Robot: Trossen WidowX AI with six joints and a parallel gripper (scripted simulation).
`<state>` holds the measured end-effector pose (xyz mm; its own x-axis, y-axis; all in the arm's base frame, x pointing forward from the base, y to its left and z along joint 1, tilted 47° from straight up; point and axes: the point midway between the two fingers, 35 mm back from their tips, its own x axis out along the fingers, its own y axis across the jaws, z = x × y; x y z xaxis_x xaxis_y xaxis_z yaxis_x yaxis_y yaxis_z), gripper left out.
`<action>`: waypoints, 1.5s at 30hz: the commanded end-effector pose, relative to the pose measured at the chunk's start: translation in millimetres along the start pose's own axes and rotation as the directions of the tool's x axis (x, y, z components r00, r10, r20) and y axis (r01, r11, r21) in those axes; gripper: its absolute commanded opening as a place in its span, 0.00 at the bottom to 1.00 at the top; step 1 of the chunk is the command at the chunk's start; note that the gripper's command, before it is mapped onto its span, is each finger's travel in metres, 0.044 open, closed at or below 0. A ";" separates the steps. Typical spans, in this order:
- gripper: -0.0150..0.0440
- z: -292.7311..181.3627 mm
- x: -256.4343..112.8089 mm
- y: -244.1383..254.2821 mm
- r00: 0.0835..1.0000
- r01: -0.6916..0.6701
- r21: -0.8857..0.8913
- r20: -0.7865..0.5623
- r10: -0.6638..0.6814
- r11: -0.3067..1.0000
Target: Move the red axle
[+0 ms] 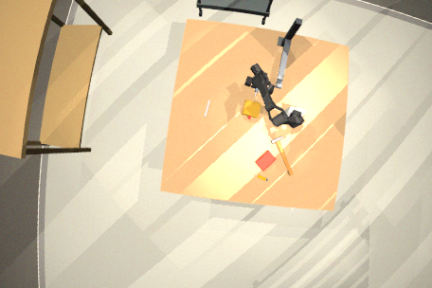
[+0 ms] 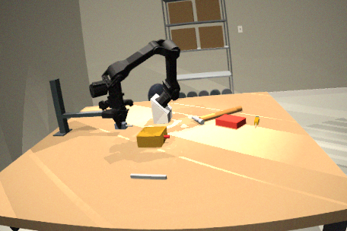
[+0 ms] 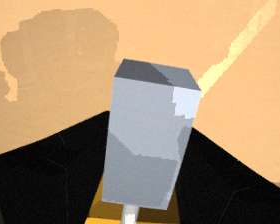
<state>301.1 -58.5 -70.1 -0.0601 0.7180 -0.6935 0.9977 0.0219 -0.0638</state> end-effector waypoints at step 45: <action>0.25 -18.0 19.5 36.2 1.000 -0.005 -0.010 0.004 0.005 1.000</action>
<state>339.2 -37.6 -67.8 -0.0460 0.7100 -0.7027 0.9989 0.0242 -0.0409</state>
